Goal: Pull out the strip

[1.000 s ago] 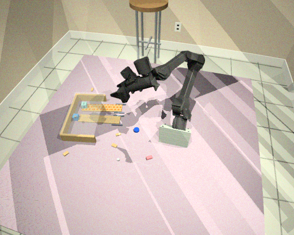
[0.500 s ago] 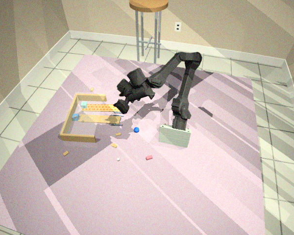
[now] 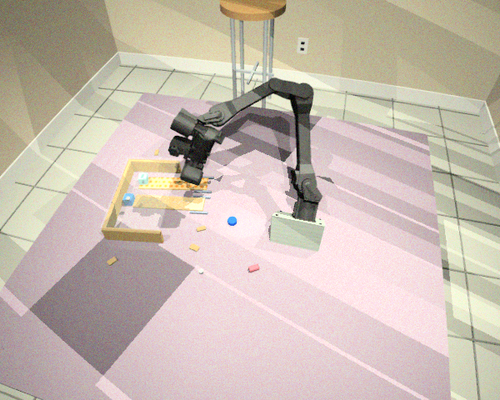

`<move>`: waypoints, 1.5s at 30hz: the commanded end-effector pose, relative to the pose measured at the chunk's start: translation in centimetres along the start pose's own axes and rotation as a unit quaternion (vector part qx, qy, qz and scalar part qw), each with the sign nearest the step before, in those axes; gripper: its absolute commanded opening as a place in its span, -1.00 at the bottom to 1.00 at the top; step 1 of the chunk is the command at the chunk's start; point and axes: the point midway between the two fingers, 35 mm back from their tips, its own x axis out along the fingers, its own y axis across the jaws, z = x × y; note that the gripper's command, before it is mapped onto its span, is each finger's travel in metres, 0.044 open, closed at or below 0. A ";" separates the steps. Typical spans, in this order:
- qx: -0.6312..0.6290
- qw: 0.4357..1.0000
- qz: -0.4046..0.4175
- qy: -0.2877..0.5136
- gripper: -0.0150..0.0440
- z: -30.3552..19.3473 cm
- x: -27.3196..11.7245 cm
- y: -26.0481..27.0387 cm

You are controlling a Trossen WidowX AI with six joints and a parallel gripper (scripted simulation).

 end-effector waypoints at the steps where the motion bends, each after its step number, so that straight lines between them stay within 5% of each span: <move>1: -0.019 0.996 0.023 0.082 -0.49 -0.1 2.4 -2.5; 9: -0.040 0.977 0.060 0.202 -0.49 -1.6 4.9 -5.6; 45: -0.040 0.977 0.059 0.202 -0.49 -3.3 9.6 -5.3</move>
